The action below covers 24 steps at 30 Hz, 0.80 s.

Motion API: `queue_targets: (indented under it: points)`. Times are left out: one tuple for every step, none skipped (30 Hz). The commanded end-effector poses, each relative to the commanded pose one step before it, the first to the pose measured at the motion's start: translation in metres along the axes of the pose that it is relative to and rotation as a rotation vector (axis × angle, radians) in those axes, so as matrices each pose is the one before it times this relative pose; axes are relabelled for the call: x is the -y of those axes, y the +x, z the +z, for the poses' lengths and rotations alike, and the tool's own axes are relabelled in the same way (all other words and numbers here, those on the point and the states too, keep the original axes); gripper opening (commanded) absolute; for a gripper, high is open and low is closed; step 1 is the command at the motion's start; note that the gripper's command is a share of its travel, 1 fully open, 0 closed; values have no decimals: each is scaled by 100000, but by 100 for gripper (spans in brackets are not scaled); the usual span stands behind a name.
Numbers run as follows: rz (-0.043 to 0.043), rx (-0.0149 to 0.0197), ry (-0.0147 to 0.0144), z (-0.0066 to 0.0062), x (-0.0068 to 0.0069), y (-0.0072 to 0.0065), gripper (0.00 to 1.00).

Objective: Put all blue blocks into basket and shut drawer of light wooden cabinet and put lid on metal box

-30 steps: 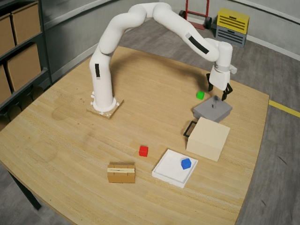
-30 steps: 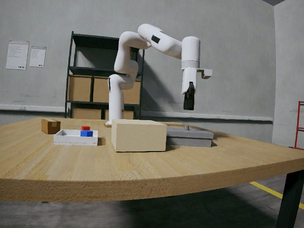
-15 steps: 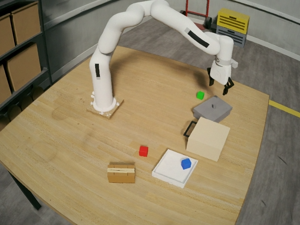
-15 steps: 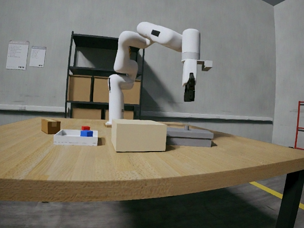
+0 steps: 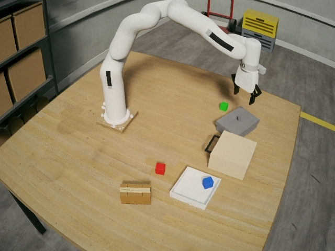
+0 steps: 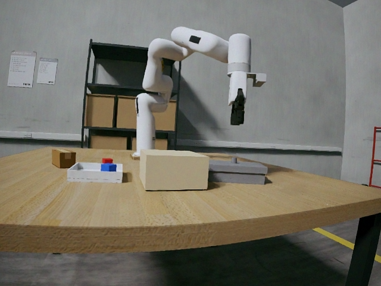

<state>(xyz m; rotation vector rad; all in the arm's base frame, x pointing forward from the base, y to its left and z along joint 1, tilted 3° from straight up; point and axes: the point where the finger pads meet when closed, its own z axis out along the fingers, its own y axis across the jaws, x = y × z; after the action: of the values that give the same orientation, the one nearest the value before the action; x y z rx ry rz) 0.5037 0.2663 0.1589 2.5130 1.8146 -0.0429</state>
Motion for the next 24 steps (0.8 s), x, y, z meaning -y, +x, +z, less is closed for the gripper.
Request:
queue_targets:
  points:
    - [1651,-467,-312,-302,-1168,-1325,100]
    - [1371,-47,51,-34,-889,-1205,100]
    - [1869,-62,64,-45,-1175,-1657,100]
    - [2372,-76,72,-51,-1363,-2032,100]
    - [2858,-87,75,5,-258,-686,100]
    - [3304,-93,70,1,-423,-946,100]
    - [0,0,0,0,0,0,100]
    - [0,0,0,0,0,0,100]
    - [3694,-94,57,-65,-2202,-3451,100]
    - [4012,-88,39,0,-360,-1081,100]
    - [4248,-76,15,3,-209,-865,100]
    - [4394,-57,-10,15,-277,-956,100]
    - [4444,-34,-35,24,-484,-1201,100]
    - [4396,-9,-58,20,-584,-1310,100]
    - [4253,17,-76,13,-554,-1271,100]
    - [4018,40,-88,13,-500,-1205,100]
    - [3701,59,-93,22,-487,-1172,100]
    - [3311,71,-92,32,-507,-1166,100]
    - [2865,76,-86,38,-531,-1159,100]
    - [2379,73,-75,40,-546,-1143,100]
    - [1874,65,-61,41,-558,-1122,100]
    - [1375,51,-46,41,-571,-1104,100]
    - [909,36,-31,41,-587,-1091,100]
    - [0,0,0,0,0,0,100]
